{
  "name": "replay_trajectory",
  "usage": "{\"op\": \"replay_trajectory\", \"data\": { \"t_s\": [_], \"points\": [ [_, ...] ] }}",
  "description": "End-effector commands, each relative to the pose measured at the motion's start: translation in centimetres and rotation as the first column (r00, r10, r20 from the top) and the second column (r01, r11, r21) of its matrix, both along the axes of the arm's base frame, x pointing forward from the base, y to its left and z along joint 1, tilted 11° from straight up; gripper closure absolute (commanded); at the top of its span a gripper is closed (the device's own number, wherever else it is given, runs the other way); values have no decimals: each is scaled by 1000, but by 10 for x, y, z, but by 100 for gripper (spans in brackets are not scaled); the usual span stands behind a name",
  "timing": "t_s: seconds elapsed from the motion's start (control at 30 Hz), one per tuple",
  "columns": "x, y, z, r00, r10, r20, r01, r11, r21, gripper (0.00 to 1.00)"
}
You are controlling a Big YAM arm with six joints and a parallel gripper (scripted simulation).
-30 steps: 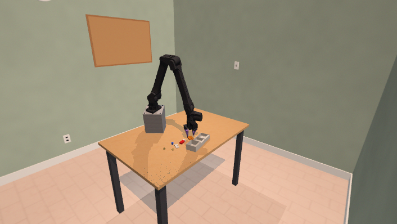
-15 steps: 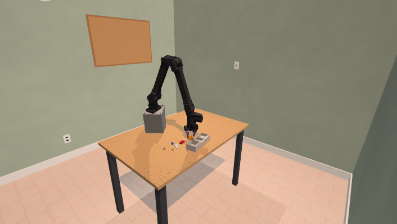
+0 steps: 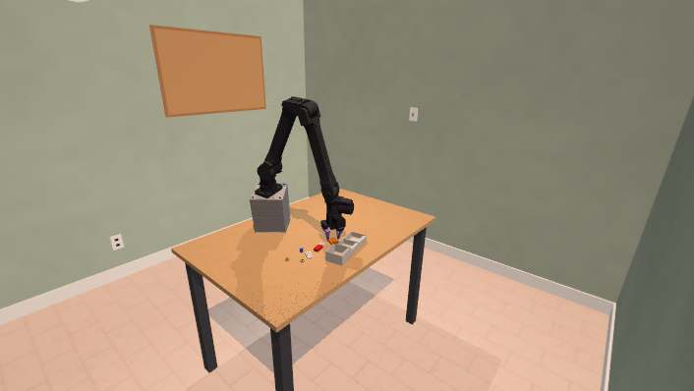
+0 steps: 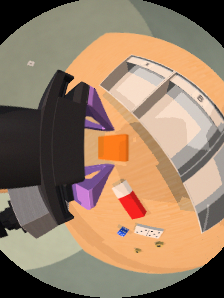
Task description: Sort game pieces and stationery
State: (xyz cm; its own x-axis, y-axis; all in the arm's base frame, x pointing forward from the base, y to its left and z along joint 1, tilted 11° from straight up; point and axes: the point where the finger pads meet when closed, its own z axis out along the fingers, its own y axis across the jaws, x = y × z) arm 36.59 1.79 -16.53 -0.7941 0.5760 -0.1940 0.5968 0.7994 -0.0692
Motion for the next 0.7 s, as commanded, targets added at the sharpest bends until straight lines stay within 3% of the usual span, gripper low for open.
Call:
{"op": "replay_trajectory", "data": {
  "t_s": [0.0,0.67],
  "points": [
    [3,-4,-10,1000,1,-1,-1,1000,2,47],
    [2,-3,-14,1000,1,-12,-1,1000,1,47]
  ]
}}
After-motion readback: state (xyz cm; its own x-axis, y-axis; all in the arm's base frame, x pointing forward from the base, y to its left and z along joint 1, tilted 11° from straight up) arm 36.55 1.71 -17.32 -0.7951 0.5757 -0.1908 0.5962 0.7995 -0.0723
